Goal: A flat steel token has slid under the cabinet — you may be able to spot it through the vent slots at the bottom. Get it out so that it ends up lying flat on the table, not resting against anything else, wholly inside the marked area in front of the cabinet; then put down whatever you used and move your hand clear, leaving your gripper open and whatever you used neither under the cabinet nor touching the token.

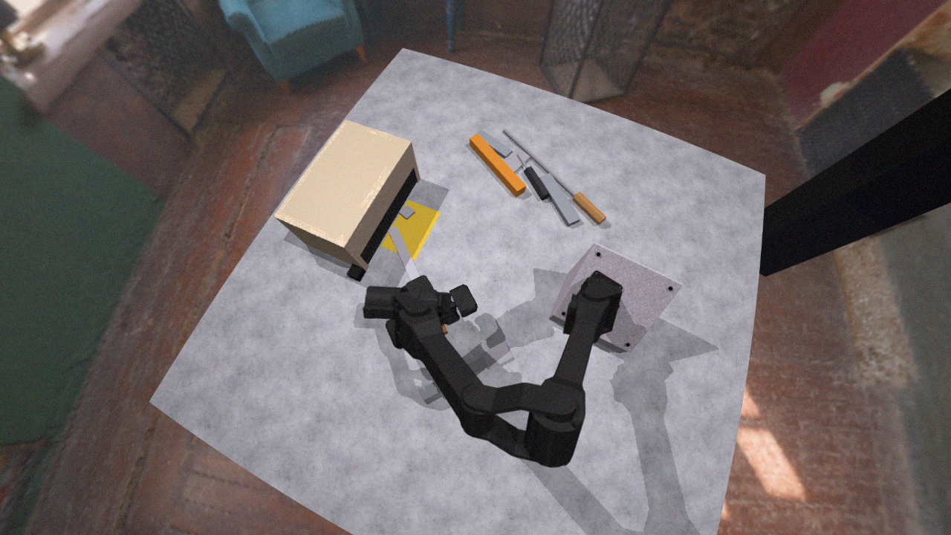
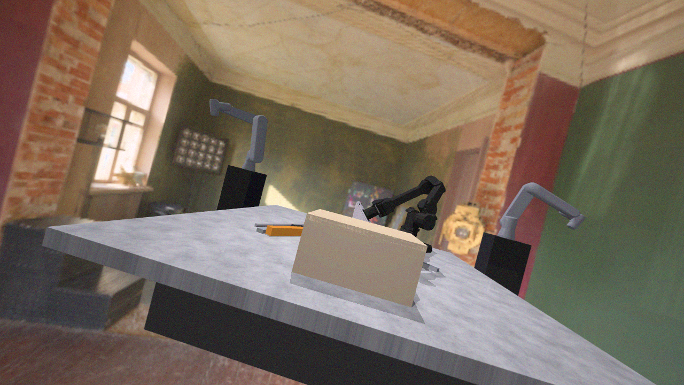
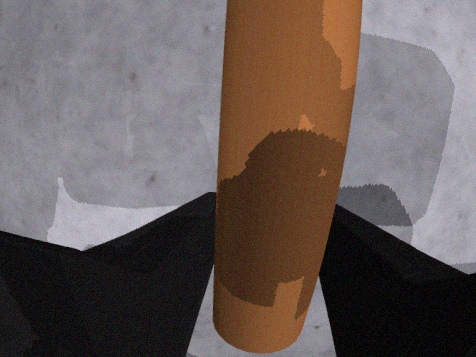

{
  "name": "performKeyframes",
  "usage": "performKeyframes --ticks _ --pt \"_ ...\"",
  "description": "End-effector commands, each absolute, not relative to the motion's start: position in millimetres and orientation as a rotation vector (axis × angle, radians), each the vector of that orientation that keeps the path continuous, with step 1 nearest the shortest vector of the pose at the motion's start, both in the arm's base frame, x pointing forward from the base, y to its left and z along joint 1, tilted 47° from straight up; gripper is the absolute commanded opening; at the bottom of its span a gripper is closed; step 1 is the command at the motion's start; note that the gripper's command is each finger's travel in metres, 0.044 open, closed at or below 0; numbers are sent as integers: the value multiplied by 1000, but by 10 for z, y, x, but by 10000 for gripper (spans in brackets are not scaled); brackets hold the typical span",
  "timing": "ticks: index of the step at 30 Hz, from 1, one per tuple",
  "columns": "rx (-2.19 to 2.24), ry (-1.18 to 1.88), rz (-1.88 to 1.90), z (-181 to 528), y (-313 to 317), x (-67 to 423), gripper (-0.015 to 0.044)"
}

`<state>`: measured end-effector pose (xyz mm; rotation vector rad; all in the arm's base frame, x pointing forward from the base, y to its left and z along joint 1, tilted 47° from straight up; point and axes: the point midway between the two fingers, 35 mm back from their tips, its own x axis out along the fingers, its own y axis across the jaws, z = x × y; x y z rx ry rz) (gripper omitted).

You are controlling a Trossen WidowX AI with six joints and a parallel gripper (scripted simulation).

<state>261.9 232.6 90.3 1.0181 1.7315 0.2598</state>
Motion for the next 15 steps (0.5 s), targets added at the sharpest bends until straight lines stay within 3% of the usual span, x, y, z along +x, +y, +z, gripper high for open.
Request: performKeyframes --ticks 1,15 --pt "1017 1728 259 873 2306 2696 0" --pt "1015 1727 259 794 2248 2855 0"
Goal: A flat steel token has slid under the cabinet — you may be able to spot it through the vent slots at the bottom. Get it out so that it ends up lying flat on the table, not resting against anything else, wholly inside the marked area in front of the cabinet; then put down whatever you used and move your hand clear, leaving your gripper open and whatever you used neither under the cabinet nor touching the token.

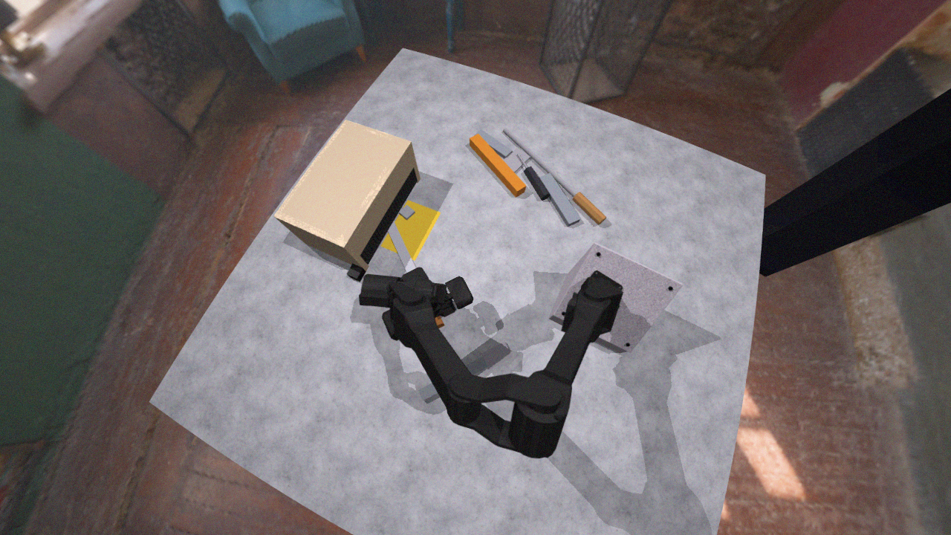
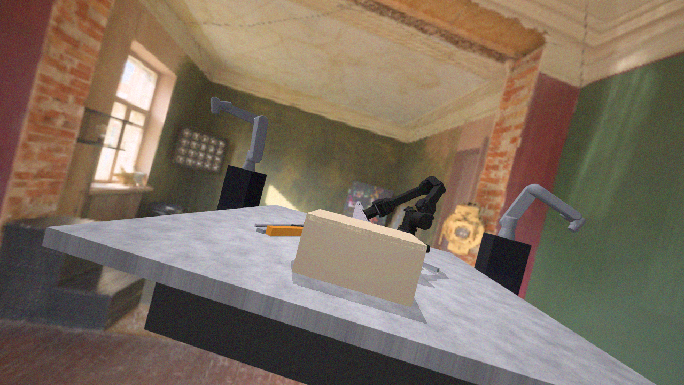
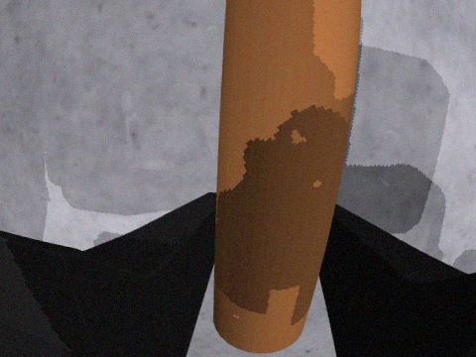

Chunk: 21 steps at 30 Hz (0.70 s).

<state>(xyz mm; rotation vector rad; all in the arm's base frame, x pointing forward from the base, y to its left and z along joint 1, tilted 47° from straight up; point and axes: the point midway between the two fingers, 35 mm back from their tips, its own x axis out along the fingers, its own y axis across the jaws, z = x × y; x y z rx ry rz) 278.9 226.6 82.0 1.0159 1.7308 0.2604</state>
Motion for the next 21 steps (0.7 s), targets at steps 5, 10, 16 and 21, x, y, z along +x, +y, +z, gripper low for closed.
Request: performKeyframes --ticks 5,10,16,21 --pt "1015 1727 259 766 2228 2912 0" --pt "1015 1726 259 739 2208 2969 0" --pt "1014 1726 259 707 2185 3037 0" --pt "1014 1726 259 680 2165 3094 0"
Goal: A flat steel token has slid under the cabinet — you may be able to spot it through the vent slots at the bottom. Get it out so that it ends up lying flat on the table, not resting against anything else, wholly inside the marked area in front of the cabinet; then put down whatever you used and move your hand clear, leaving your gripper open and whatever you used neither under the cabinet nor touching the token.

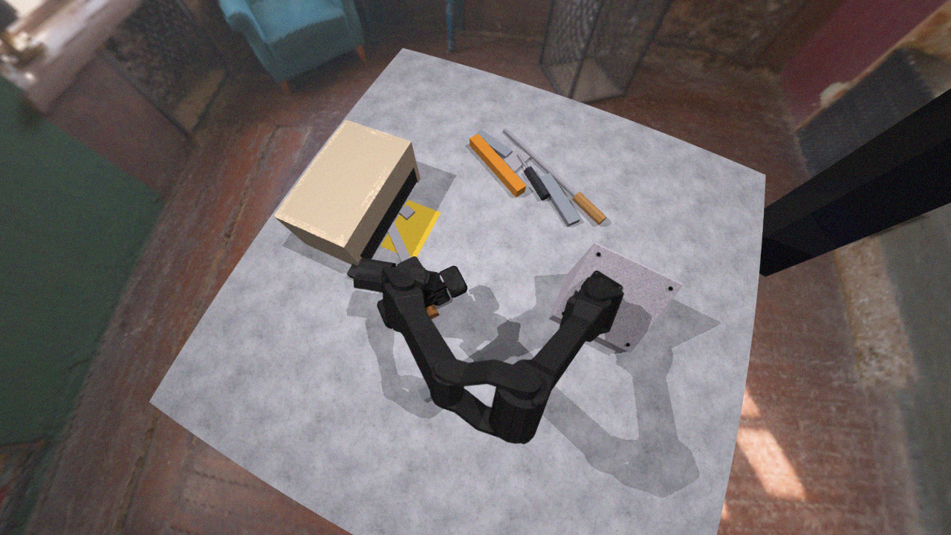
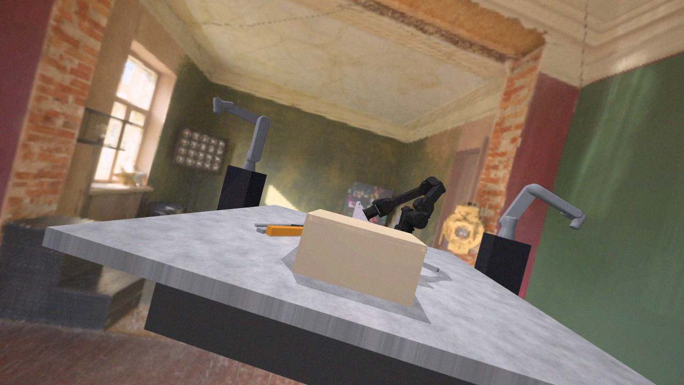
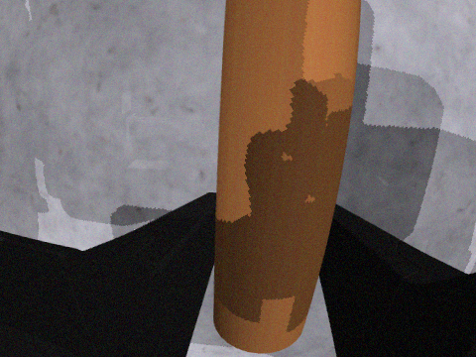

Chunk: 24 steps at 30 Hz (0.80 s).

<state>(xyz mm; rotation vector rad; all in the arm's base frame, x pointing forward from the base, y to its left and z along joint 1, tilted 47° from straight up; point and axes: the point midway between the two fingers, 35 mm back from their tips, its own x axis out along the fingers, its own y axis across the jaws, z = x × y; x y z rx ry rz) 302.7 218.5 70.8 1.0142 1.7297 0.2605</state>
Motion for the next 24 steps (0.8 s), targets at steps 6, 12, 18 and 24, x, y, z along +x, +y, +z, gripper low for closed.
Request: performKeyframes --ticks 6,12,18,24 --pt "1014 1726 259 648 2141 3162 0" --pt "1014 1725 259 616 2118 3230 0" --pt "1013 1725 259 583 2093 3300 0" --pt "1013 1725 259 548 2067 3370 0"
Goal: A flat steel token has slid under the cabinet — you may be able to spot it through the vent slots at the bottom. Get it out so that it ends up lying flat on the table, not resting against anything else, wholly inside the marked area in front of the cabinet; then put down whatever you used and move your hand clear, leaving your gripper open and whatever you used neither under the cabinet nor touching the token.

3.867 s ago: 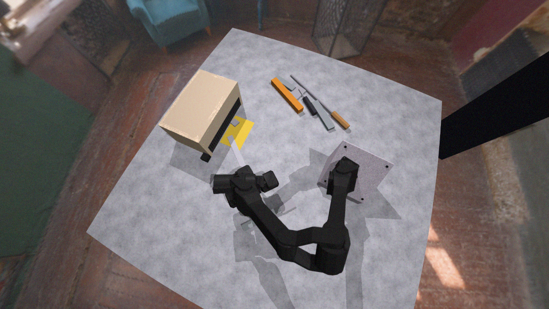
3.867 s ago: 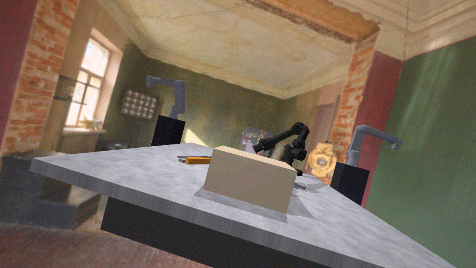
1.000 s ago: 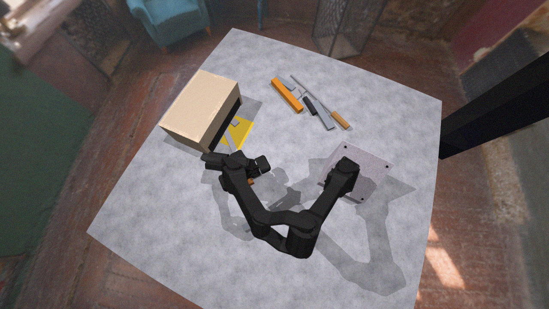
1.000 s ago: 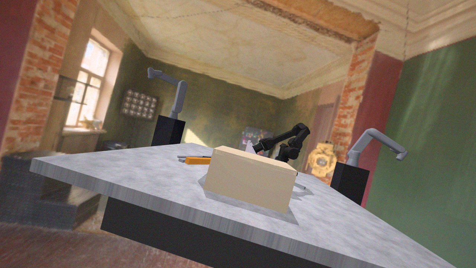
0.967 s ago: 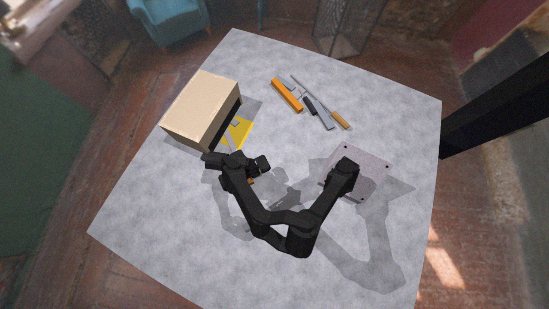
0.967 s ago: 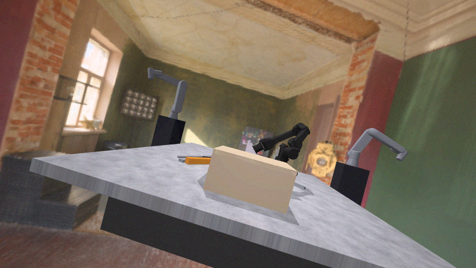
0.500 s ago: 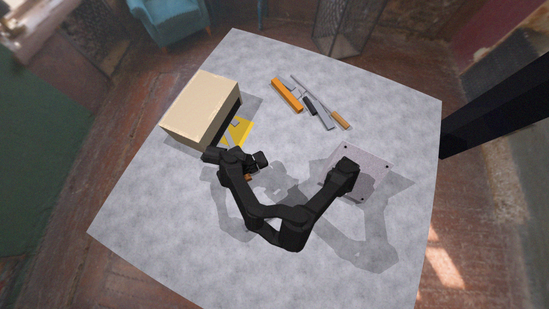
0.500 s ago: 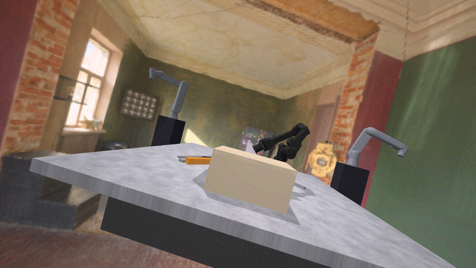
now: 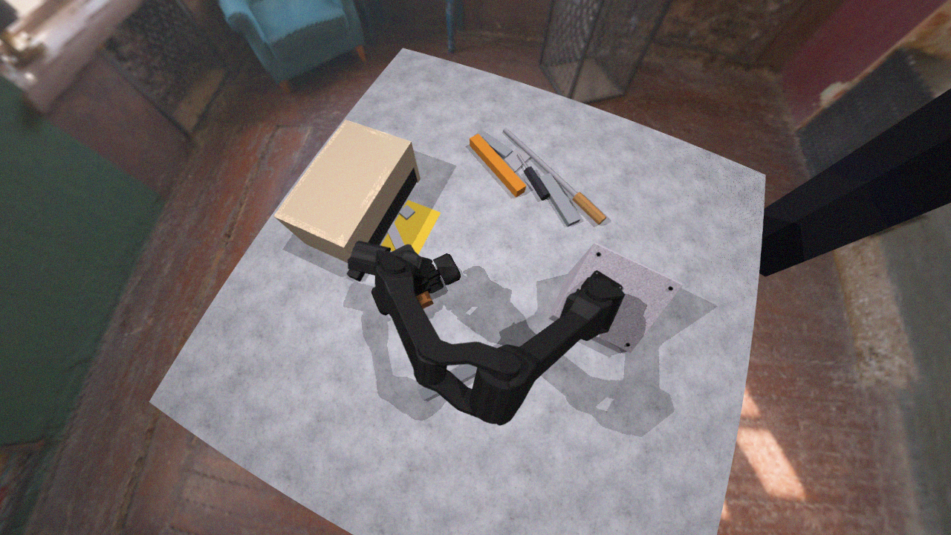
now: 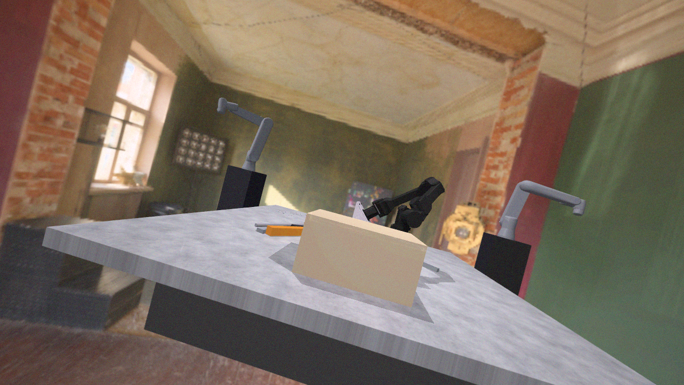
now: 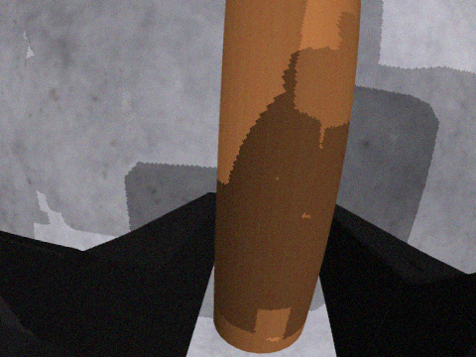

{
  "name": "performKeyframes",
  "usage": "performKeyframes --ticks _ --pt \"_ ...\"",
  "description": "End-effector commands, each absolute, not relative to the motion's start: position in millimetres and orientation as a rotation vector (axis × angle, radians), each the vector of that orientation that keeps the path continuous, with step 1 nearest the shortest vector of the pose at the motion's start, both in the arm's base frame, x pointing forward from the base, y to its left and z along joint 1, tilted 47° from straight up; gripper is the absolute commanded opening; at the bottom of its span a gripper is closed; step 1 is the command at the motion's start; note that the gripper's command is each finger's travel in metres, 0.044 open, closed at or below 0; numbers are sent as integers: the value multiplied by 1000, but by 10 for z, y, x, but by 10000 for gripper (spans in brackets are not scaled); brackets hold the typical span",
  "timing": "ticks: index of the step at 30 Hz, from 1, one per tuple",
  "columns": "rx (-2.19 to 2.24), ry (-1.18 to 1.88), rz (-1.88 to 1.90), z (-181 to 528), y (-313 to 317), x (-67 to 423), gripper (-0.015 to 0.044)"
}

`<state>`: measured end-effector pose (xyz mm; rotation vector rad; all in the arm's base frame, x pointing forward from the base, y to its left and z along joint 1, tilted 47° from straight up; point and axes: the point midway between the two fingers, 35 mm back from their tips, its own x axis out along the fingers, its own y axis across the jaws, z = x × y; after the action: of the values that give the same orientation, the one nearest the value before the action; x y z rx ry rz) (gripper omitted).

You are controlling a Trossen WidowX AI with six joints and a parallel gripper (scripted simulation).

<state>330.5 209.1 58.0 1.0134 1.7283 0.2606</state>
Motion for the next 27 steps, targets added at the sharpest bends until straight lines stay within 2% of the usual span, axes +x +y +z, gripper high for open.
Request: performKeyframes --ticks 1,27 --pt "1013 1724 259 542 2062 3382 0" --pt "1013 1725 258 404 1946 3299 0"
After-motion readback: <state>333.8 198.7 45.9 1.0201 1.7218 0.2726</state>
